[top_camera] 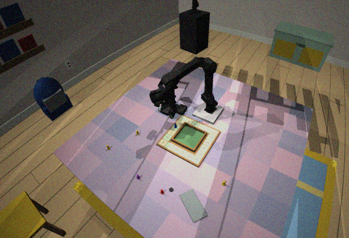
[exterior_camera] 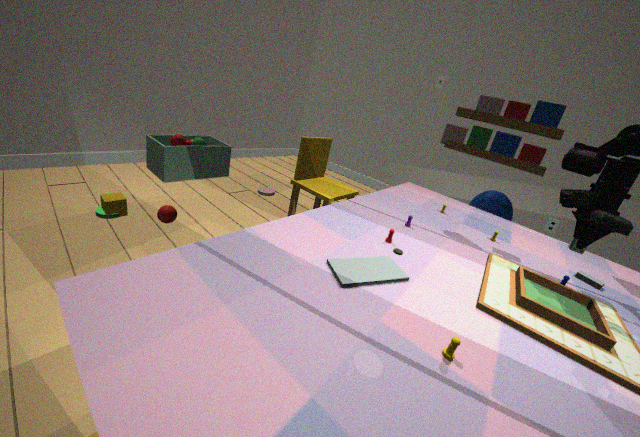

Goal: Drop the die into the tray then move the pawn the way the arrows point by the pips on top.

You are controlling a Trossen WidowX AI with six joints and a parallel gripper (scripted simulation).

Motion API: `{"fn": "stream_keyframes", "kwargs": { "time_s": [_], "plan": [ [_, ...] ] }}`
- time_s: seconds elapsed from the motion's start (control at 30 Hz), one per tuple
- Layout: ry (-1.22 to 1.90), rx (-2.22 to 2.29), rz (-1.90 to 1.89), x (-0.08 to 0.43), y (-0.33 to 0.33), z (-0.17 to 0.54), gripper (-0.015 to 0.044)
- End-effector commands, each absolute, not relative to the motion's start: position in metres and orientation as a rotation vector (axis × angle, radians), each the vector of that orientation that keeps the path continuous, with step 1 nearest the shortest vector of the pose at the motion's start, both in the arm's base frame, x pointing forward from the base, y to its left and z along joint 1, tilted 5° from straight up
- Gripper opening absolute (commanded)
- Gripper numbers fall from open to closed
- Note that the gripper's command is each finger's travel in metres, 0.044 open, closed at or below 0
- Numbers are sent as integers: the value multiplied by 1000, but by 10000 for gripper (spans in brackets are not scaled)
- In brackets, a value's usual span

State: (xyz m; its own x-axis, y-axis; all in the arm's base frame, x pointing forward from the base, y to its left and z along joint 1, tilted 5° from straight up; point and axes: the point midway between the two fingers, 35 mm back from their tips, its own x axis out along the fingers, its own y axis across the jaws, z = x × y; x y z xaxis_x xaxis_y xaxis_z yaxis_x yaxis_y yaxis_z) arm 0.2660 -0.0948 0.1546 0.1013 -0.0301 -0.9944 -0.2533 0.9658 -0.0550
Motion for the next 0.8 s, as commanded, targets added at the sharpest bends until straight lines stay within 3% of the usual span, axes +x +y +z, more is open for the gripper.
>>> {"fn": "stream_keyframes", "kwargs": {
  "time_s": [0.0, 0.77],
  "plan": [
    [1471, -220, 151, 268, -74, 149, 0],
    [1470, -135, 83, 264, 28, 126, 0]
  ]
}}
